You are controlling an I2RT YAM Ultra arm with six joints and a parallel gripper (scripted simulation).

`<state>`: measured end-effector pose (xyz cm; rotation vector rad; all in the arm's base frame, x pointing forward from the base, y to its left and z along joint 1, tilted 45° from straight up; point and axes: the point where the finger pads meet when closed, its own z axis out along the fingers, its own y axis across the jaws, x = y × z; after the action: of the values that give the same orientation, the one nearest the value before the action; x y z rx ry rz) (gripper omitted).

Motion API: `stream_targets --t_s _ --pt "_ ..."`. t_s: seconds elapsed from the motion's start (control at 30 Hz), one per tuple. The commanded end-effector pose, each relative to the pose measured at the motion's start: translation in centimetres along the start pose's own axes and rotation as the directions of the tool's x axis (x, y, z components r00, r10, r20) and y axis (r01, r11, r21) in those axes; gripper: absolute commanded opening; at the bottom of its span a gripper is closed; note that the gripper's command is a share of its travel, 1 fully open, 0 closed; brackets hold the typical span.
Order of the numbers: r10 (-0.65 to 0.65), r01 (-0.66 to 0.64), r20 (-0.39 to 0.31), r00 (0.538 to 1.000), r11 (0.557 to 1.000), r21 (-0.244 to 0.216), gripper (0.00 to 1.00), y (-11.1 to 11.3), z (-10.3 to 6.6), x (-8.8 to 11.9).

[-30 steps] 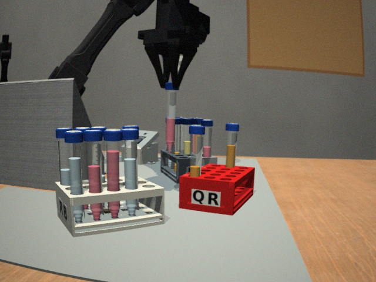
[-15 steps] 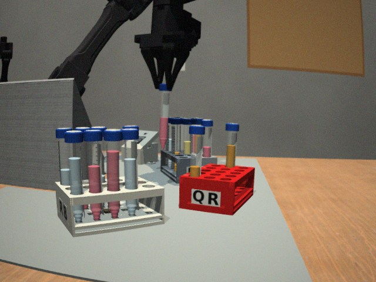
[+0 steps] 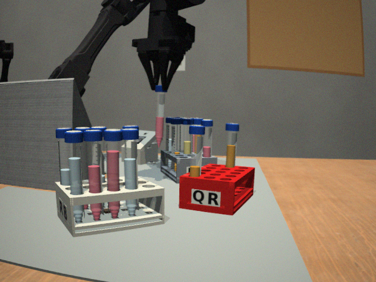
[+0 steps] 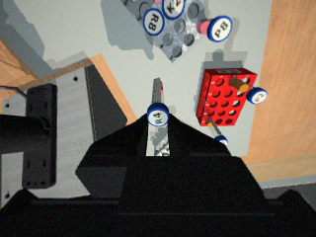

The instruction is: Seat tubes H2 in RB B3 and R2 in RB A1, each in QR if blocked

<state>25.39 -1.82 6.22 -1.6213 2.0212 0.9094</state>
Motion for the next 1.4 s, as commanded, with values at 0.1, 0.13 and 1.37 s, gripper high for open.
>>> stream_targets --t_s 0.1,0.13,1.37 --pt "0.02 -0.02 0.023 1.0 1.0 0.004 0.0 1.8 -0.3 -2.3" --pt "0.02 -0.02 0.023 1.0 1.0 0.004 0.0 1.8 -0.3 -2.3" --pt "0.01 -0.01 0.013 1.0 1.0 0.021 0.0 -1.4 -0.8 -5.7"
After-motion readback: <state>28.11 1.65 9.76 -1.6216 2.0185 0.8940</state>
